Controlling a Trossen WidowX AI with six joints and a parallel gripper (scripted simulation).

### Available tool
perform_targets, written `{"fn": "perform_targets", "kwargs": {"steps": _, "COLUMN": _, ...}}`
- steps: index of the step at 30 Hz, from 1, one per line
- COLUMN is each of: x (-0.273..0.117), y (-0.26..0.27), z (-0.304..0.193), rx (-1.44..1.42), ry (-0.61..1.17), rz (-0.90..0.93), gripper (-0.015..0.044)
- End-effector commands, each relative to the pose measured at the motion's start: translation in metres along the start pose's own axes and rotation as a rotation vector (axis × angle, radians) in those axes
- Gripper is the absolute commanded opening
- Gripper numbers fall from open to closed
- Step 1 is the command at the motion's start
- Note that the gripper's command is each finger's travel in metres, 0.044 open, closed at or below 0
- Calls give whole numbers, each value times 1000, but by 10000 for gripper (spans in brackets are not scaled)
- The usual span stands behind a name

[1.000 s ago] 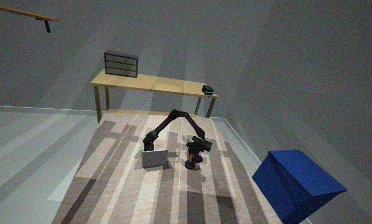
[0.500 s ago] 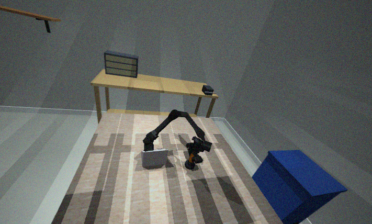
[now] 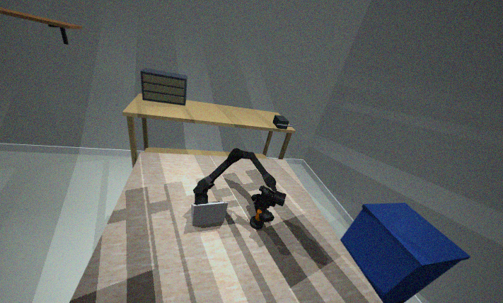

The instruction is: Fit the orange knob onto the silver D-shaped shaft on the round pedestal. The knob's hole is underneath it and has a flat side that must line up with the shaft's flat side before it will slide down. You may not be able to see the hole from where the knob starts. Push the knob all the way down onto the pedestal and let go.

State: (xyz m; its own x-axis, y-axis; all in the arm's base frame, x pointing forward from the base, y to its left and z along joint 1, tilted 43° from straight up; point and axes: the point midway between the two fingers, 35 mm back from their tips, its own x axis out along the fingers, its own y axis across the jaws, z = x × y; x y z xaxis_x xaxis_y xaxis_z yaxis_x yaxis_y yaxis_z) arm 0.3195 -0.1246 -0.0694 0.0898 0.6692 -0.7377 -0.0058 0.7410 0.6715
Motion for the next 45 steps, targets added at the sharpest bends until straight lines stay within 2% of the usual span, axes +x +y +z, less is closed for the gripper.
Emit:
{"fn": "perform_targets", "kwargs": {"steps": 1, "x": 4, "y": 1, "z": 0, "rx": 4, "ry": -2, "rz": 5, "gripper": 0}}
{"fn": "perform_targets", "kwargs": {"steps": 19, "x": 7, "y": 0, "z": -1, "rx": -1, "ry": -1, "rz": -1, "gripper": 0}}
{"fn": "perform_targets", "kwargs": {"steps": 36, "x": 7, "y": 0, "z": -1, "rx": -1, "ry": -1, "rz": -1, "gripper": 440}}
{"fn": "perform_targets", "kwargs": {"steps": 45, "x": -3, "y": -1, "z": 1, "rx": -1, "ry": -1, "rz": -2, "gripper": 440}}
